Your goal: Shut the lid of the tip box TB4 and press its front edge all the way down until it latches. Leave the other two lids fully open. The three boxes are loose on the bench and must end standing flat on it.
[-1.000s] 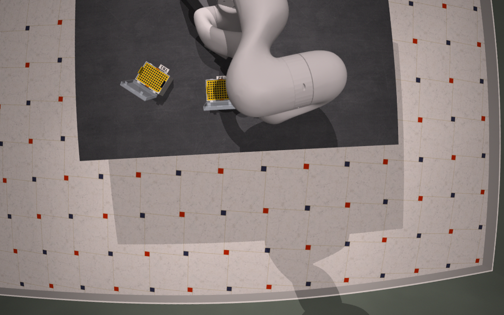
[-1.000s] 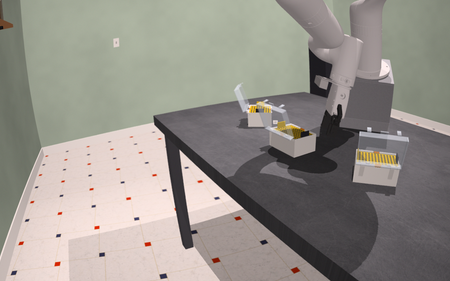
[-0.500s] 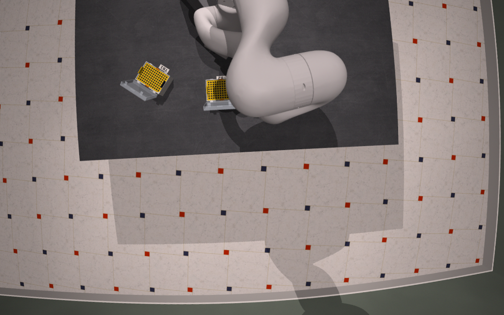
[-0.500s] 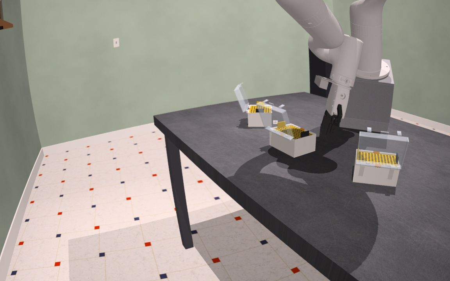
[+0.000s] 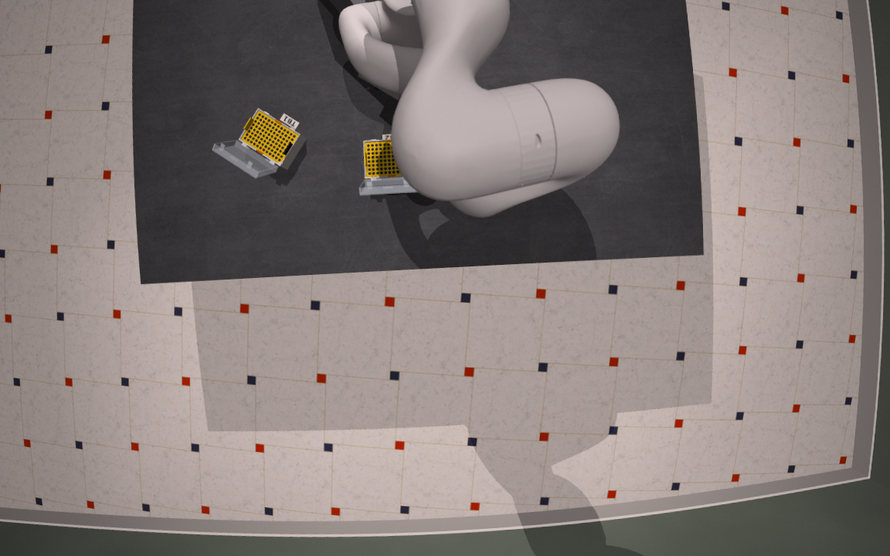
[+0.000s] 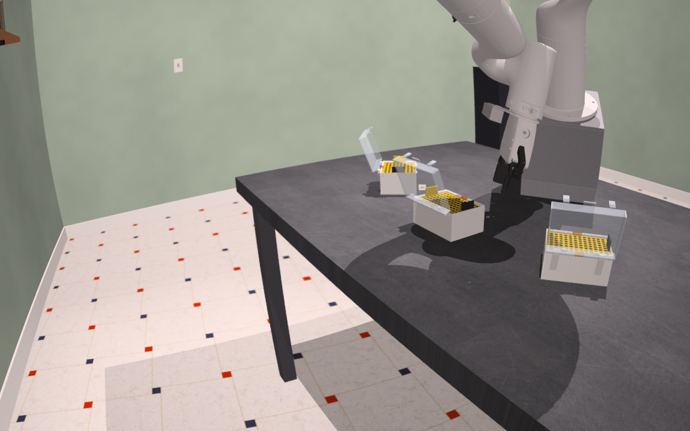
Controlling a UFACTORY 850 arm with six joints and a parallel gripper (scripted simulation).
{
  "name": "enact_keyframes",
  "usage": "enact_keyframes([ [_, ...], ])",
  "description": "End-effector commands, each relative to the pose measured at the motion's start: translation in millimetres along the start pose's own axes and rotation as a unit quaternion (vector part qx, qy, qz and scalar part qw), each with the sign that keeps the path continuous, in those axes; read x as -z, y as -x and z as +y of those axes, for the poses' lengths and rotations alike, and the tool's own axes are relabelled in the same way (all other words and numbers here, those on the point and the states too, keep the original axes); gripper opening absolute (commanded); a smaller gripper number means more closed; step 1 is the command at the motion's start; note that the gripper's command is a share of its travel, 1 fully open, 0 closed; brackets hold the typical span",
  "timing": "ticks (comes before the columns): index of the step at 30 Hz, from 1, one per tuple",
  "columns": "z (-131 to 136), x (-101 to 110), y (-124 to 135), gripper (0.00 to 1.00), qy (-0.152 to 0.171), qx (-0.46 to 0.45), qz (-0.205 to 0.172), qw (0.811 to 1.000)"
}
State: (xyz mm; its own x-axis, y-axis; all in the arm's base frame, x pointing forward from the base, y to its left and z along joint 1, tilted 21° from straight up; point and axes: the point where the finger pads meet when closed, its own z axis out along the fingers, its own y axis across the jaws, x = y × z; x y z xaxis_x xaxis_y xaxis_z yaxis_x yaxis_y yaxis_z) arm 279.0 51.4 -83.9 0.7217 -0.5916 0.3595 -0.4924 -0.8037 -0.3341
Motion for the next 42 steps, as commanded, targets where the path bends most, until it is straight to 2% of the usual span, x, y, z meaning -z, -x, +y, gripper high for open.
enact_keyframes([
  [1,0,21,-6,1.00,0.000,0.000,0.000,1.000],
  [6,0,45,-12,1.00,0.000,0.000,0.000,1.000],
  [8,0,45,-12,1.00,0.000,0.000,0.000,1.000],
  [23,0,117,-32,1.00,0.000,0.000,0.000,1.000],
  [29,0,117,-32,1.00,0.000,0.000,0.000,1.000],
  [34,-21,121,-18,1.00,-0.022,0.080,0.000,0.997],
  [40,-45,125,-2,1.00,-0.047,0.176,0.000,0.983],
  [42,-45,125,-2,1.00,-0.047,0.176,0.000,0.983],
])
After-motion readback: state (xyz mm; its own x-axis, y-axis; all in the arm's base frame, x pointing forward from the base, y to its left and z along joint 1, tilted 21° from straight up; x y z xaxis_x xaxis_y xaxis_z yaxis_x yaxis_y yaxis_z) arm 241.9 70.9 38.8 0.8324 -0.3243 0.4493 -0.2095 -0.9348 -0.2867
